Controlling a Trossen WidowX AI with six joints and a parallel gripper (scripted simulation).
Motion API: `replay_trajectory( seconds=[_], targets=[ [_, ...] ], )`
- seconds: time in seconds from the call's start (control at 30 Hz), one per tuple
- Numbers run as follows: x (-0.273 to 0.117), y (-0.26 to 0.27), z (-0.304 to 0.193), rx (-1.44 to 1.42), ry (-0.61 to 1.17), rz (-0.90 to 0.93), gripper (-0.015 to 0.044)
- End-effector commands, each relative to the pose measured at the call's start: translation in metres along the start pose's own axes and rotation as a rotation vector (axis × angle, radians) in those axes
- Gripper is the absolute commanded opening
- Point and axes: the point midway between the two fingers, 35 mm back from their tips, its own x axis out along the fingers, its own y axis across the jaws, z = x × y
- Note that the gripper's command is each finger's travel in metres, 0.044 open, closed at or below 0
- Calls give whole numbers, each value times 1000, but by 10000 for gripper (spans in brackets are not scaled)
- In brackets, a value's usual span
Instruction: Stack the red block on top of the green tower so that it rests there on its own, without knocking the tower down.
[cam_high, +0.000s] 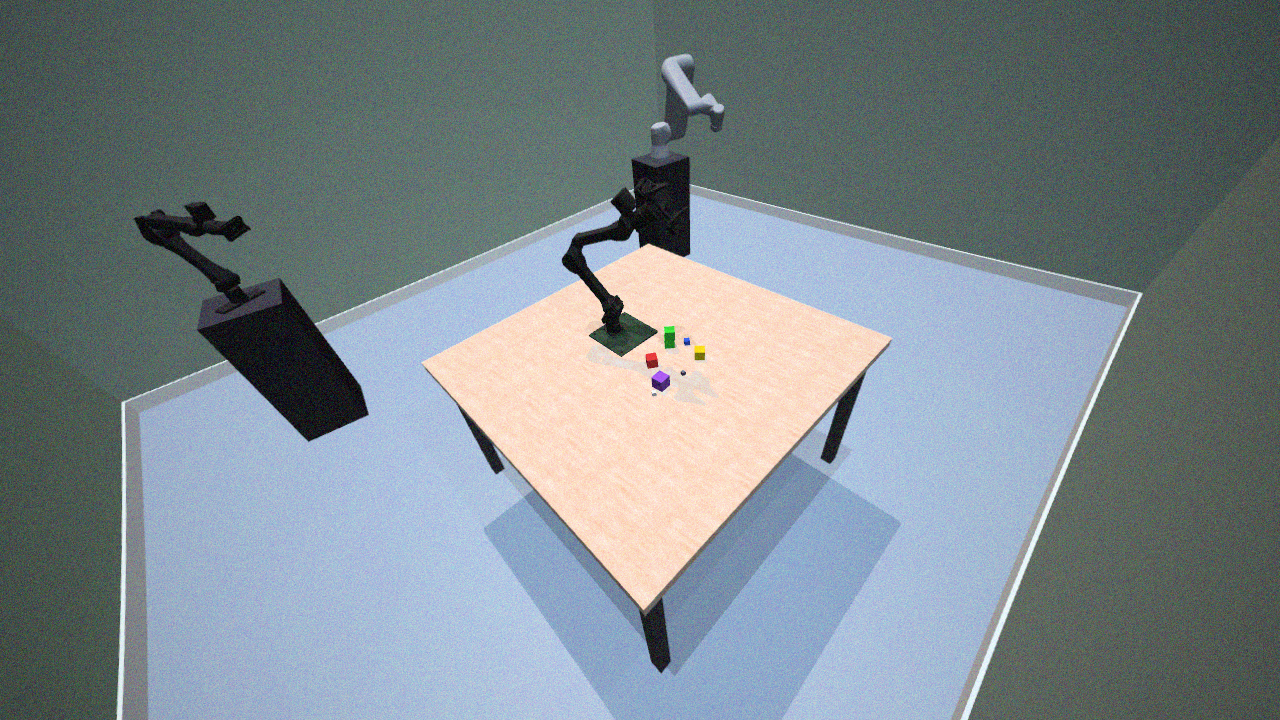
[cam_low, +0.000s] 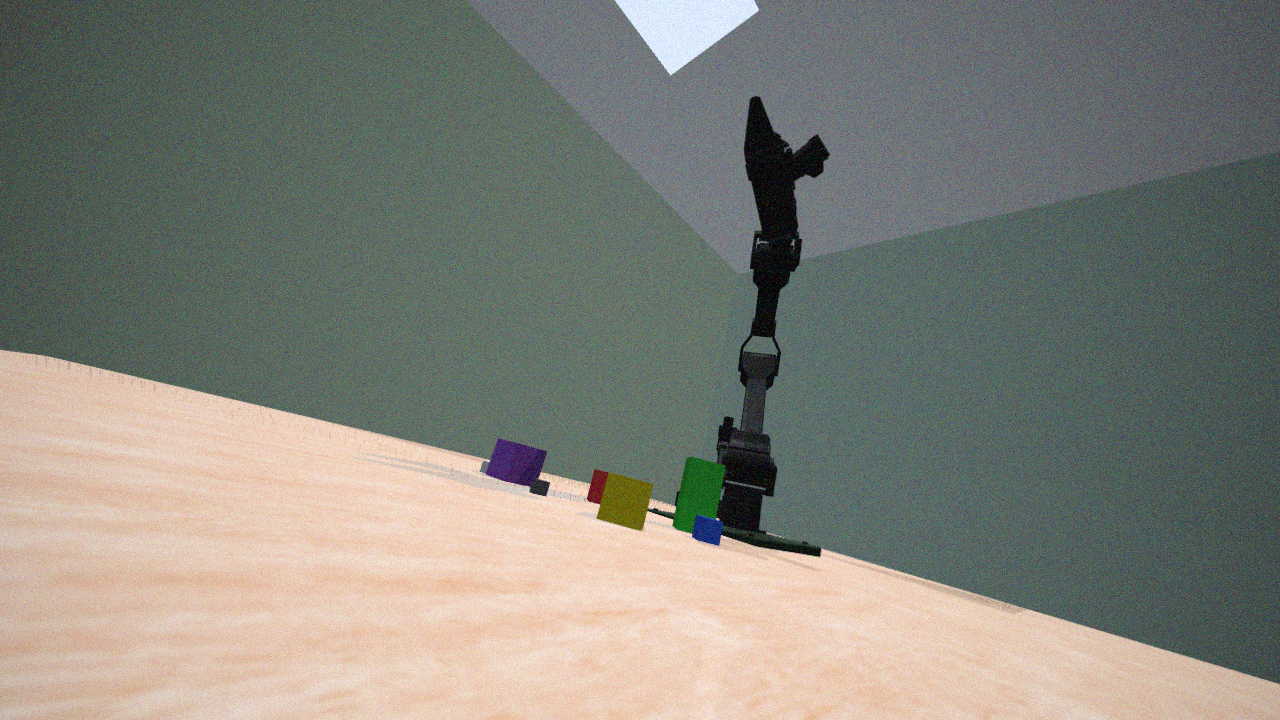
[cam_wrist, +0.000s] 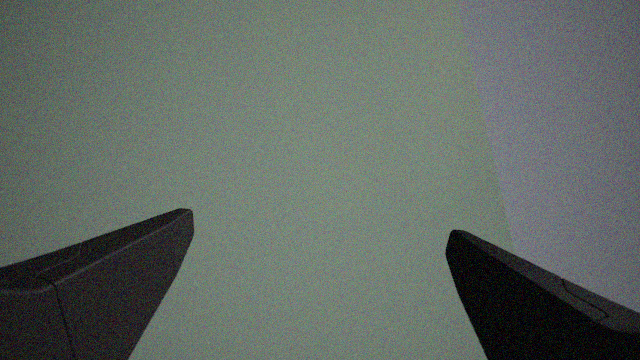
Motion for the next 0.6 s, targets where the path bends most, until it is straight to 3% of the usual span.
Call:
replay_trajectory(
  seconds=[0.0,0.27,0.57],
  targets=[
    [9,46,-16,87,51,153,440],
    [4,151,-71,328,302,489,440],
    [-48,241,-154,624,795,741,440]
  ],
)
